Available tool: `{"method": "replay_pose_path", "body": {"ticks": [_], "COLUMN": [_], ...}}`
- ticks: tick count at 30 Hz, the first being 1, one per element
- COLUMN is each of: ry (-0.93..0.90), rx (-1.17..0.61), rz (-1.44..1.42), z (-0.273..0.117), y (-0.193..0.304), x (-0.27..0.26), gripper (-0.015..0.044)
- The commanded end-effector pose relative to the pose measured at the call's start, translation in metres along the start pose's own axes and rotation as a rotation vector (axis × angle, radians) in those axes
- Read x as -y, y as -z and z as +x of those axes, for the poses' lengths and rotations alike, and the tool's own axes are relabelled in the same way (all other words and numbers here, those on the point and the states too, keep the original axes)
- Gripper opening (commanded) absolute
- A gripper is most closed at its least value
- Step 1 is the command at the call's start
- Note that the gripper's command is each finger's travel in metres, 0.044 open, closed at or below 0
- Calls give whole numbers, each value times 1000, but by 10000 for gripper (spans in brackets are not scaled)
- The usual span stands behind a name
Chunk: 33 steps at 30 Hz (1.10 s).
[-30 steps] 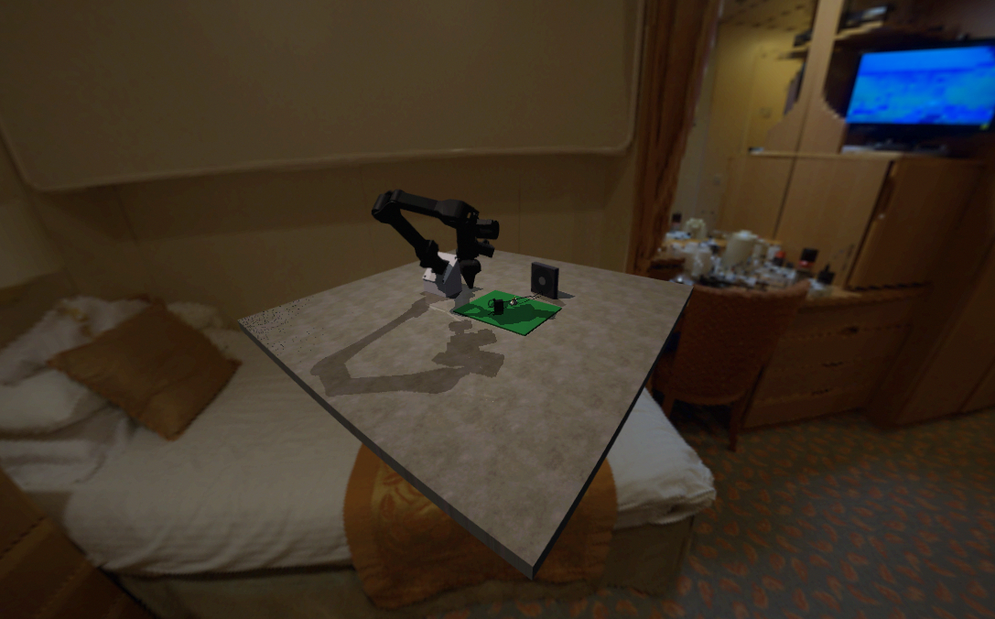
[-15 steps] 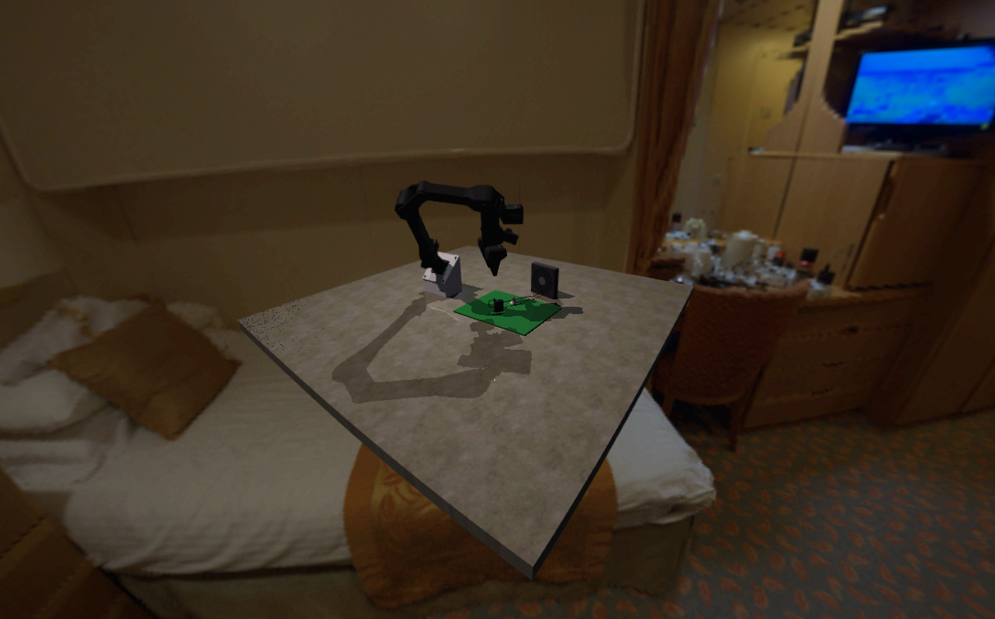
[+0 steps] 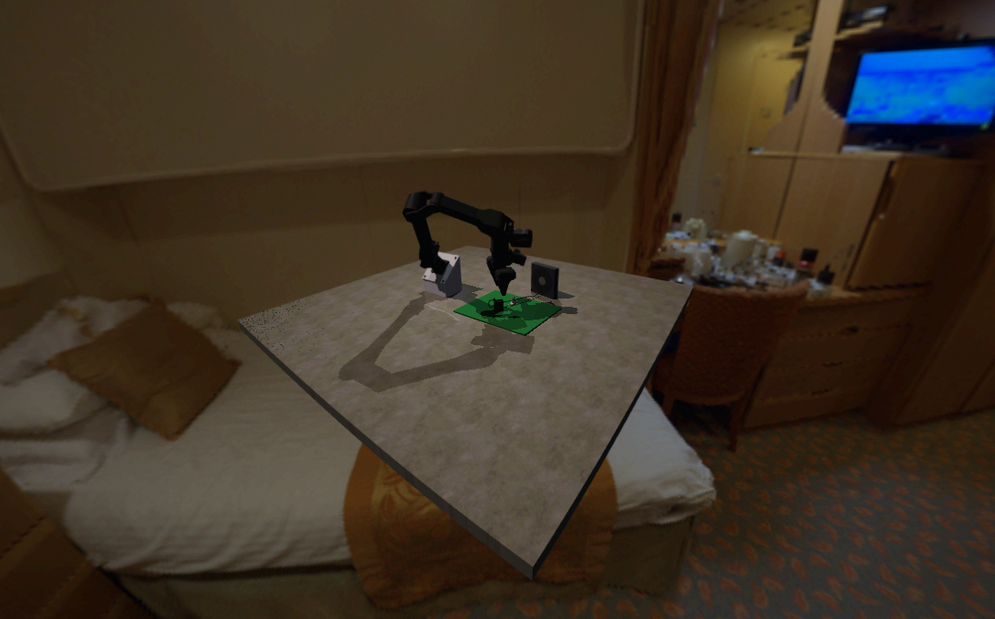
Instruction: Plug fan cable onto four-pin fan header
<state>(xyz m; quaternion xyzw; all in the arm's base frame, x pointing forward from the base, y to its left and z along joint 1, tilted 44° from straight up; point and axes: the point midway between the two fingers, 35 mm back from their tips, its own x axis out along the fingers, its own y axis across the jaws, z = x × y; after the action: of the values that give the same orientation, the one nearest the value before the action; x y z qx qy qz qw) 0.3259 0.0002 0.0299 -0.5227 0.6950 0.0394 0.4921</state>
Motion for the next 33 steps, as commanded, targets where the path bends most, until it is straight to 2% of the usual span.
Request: {"method": "replay_pose_path", "body": {"ticks": [1, 33], "ry": [9, 10], "rx": [-1, -2], "rz": [-6, -6], "z": [16, 62], "y": [2, 2], "x": [-1, 0], "gripper": [440, 440]}}
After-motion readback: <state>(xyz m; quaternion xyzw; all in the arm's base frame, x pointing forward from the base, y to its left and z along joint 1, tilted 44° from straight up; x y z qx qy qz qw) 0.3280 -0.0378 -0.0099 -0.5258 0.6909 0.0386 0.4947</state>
